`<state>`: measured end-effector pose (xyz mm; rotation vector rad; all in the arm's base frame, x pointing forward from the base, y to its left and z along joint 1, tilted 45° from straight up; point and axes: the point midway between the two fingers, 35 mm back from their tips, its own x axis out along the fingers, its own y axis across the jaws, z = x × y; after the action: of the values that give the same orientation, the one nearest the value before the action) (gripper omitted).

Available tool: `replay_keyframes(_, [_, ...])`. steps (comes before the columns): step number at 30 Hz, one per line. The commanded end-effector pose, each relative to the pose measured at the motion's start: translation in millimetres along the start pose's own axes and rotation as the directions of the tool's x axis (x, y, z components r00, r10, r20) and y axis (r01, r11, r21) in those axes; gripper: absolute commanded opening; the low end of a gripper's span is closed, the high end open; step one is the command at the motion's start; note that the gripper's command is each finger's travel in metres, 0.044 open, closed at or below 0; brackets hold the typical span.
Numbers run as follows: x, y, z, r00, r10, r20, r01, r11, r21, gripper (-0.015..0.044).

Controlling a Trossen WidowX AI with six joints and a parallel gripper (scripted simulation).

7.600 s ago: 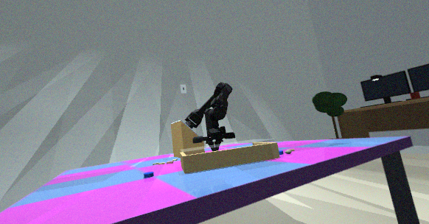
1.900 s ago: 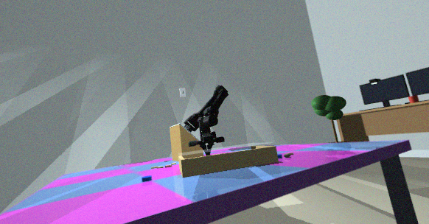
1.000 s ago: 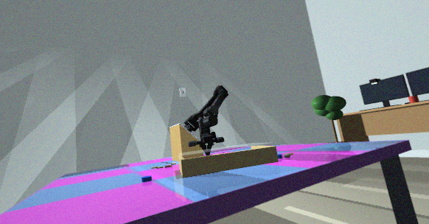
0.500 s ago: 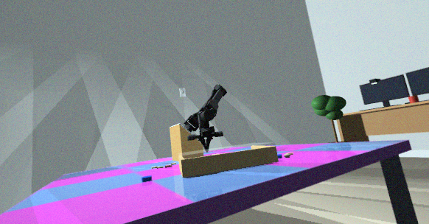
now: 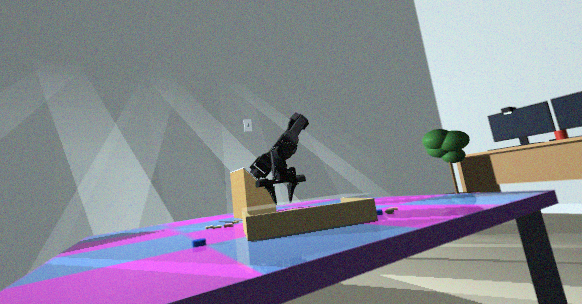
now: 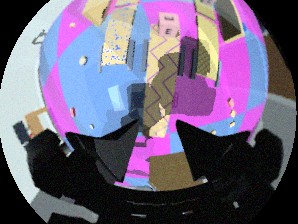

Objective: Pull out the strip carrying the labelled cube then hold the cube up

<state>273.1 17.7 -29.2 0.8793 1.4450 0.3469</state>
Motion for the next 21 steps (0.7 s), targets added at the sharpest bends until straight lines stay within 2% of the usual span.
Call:
replay_keyframes(1, [-2,-3,15,1.000,-0.004,-0.002,0.004,1.000,-0.002,0.0368])
replay_keyframes(4, [-3,-3,26,1.000,-0.004,-0.002,0.004,1.000,-0.002,0.0440])
replay_keyframes(21, [-13,-7,90,1.000,-0.005,0.001,0.005,1.000,-0.005,0.0440])
